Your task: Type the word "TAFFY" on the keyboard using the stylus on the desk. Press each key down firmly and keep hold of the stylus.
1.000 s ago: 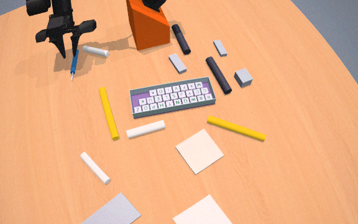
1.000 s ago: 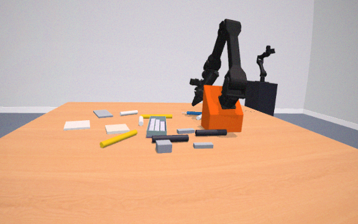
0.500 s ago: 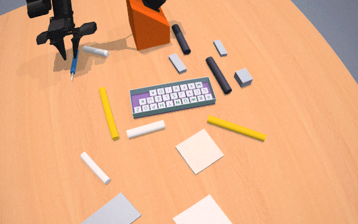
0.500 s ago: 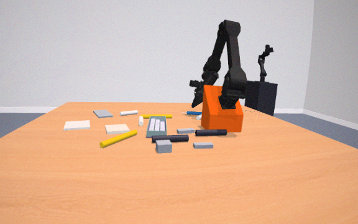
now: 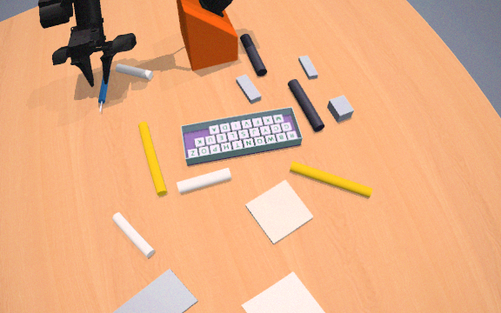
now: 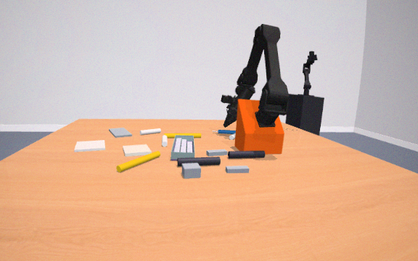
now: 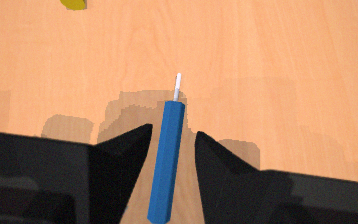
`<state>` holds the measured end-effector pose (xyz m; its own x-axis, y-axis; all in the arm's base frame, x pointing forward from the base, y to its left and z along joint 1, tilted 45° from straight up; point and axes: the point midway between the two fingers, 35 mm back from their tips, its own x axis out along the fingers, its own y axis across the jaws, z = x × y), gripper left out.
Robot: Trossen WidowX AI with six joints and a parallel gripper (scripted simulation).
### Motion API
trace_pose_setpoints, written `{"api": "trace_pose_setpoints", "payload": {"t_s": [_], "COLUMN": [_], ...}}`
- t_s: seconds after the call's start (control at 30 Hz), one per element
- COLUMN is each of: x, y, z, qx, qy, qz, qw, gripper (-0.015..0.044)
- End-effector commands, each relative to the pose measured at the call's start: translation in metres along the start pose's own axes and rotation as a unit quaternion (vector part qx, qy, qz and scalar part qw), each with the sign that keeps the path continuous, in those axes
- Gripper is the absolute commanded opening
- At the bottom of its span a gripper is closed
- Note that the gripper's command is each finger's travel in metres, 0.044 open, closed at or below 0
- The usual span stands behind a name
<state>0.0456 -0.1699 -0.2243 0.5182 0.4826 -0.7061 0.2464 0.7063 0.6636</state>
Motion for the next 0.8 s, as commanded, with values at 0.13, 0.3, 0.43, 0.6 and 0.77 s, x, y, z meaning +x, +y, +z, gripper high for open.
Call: {"api": "trace_pose_setpoints", "payload": {"t_s": [0.13,0.3,0.43,0.6,0.77], "x": [0.006,0.008,0.01,0.012,0.014], "y": [0.001,0.001,0.001,0.002,0.002], "z": [-0.003,-0.004,-0.005,-0.007,-0.008], "qx": [-0.001,-0.001,-0.001,0.0,0.0], "qy": [0.0,0.0,0.0,0.0,0.0], "qz": [0.003,0.003,0.003,0.003,0.003], "qw": [1.0,1.0,1.0,1.0,1.0], "gripper": [0.015,0.015,0.015,0.015,0.015]}}
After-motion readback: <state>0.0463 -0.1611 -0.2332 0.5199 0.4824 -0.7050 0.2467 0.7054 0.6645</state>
